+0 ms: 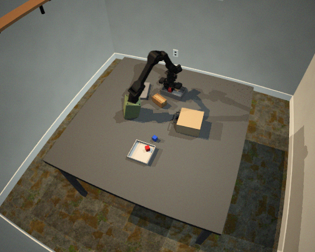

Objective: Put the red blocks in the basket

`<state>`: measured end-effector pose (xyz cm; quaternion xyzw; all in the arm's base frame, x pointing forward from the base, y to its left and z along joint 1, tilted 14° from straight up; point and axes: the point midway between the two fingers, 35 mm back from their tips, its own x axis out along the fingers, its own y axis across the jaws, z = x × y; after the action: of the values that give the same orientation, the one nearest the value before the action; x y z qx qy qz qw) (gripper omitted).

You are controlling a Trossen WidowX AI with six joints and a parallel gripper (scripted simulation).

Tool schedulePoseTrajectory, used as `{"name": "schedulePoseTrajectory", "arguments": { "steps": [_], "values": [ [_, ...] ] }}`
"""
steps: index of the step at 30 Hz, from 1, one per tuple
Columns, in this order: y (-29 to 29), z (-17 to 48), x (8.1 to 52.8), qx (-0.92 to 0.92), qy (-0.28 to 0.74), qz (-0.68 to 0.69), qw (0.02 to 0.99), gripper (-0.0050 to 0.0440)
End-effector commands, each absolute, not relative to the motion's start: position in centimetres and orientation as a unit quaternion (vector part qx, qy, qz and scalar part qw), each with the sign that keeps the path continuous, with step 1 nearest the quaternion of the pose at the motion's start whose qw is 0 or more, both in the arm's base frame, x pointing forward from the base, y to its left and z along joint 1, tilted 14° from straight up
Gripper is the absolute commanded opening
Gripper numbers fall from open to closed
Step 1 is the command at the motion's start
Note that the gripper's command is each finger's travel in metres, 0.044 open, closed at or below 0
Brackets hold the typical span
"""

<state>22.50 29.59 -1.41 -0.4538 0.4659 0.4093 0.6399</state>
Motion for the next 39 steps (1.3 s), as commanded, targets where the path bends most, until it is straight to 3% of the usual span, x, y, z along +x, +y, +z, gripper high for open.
{"name": "schedulePoseTrajectory", "arguments": {
  "steps": [1, 28, 39],
  "values": [
    [29.6, -1.6, 22.4, -0.455, 0.466, 0.412, 0.637, 0.0000],
    [29.4, 0.3, 21.9, -0.455, 0.466, 0.412, 0.637, 0.0000],
    [28.8, 6.1, 20.6, -0.455, 0.466, 0.412, 0.637, 0.0000]
  ]
}}
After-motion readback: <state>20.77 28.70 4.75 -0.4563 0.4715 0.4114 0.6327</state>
